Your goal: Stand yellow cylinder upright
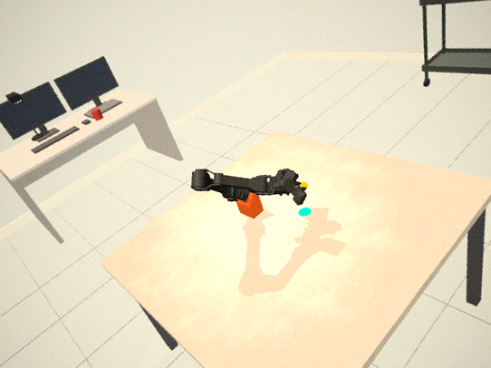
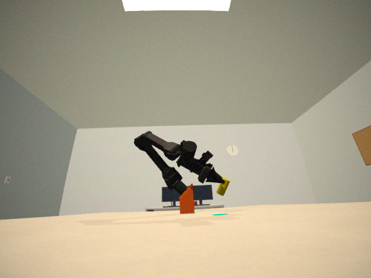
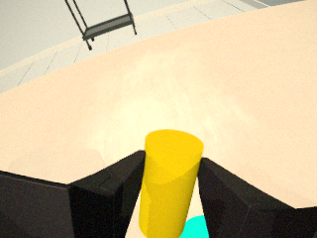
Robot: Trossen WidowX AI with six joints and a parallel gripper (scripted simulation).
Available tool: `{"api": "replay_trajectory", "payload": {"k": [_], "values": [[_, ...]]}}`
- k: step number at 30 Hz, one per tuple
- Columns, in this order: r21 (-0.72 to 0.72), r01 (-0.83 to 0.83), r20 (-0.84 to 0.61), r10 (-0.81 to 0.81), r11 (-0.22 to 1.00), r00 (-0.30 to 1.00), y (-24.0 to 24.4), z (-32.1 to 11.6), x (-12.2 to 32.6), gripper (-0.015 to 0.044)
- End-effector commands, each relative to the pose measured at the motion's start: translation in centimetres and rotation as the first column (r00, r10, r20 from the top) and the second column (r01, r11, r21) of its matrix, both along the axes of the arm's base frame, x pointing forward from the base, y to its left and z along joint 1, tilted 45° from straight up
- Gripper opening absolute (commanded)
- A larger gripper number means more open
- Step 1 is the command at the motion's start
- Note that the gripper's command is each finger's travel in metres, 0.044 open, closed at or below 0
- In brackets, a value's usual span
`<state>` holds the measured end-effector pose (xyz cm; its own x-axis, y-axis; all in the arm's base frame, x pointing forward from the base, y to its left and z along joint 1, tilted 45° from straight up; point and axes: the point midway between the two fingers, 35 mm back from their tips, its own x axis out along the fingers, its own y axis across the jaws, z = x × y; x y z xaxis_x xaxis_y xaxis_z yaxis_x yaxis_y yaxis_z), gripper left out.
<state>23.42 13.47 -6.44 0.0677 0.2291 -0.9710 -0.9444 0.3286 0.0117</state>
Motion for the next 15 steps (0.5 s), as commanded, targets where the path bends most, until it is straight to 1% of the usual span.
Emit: {"api": "replay_trajectory", "payload": {"k": [1, 15], "values": [[0.033, -0.009, 0.020, 0.008, 0.999, 1.000, -0.07, 0.22, 0.01, 0.0105], [0.117, -0.040, 0.082, 0.031, 0.992, 0.996, -0.20, 0.77, 0.03, 0.0105]]}}
